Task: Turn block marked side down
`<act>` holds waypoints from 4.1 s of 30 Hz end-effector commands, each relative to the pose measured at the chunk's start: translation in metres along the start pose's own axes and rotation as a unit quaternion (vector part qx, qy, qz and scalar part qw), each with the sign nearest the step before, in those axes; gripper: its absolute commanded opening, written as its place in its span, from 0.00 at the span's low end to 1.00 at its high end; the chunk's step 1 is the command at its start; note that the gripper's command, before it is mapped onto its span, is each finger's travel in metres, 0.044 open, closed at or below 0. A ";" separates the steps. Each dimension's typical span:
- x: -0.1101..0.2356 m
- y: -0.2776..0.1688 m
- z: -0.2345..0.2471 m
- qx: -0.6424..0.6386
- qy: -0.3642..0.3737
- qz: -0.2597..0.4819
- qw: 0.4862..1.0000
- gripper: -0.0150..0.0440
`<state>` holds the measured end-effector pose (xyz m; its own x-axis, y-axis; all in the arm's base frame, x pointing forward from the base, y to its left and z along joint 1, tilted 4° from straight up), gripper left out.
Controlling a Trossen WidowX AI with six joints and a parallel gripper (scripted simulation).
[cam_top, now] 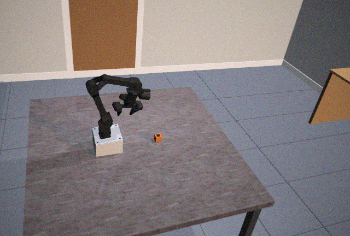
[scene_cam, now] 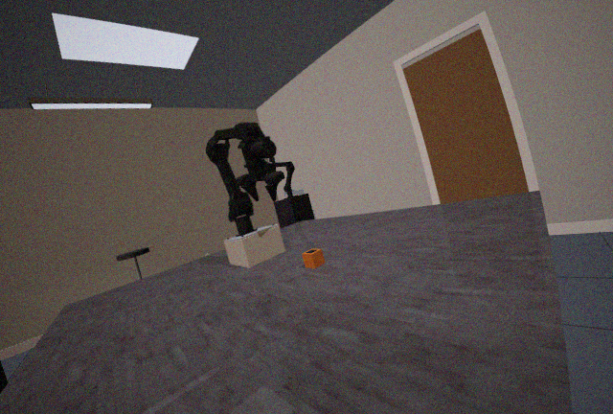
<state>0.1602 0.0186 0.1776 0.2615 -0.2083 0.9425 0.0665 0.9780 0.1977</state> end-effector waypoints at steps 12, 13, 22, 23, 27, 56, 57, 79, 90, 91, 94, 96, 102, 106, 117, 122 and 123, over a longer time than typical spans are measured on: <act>-0.010 -0.019 -0.126 -0.490 -0.094 0.018 0.867 1.00; -0.012 -0.022 -0.138 -0.531 -0.103 0.015 0.841 1.00; -0.033 -0.039 -0.207 -0.742 -0.155 -0.022 0.652 1.00; -0.035 -0.040 -0.213 -0.757 -0.158 -0.026 0.634 1.00; -0.036 -0.041 -0.217 -0.765 -0.160 -0.029 0.623 1.00; -0.094 -0.057 -0.235 -0.765 -0.161 -0.028 0.624 1.00; -0.096 -0.057 -0.235 -0.764 -0.161 -0.028 0.624 1.00; -0.114 -0.061 -0.239 -0.765 -0.161 -0.028 0.623 0.60; -0.114 -0.061 -0.239 -0.765 -0.161 -0.028 0.623 0.48; -0.114 -0.061 -0.239 -0.765 -0.161 -0.028 0.623 0.46; -0.114 -0.061 -0.239 -0.765 -0.161 -0.028 0.623 0.43; -0.114 -0.061 -0.239 -0.765 -0.161 -0.028 0.623 0.41; -0.090 -0.056 -0.233 -0.765 -0.161 -0.028 0.623 0.25; -0.085 -0.055 -0.232 -0.765 -0.161 -0.028 0.623 0.25; -0.094 -0.057 -0.230 -0.752 -0.203 -0.078 0.622 0.25; -0.098 -0.057 -0.227 -0.743 -0.228 -0.107 0.620 0.25; -0.099 -0.057 -0.227 -0.741 -0.233 -0.113 0.619 0.25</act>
<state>0.3495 -0.0192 0.0095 -0.1470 0.0174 0.9890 0.9609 -0.2348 0.1470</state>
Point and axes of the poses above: the point midway between the two fingers, 35 mm back from their tips, its own x axis back along the fingers, its own z axis across the jaws, y = z × x, the point moved 5 cm from there along x, back along the fingers, and after that the axes turned 10 degrees about -x, right-handed, at the moved point
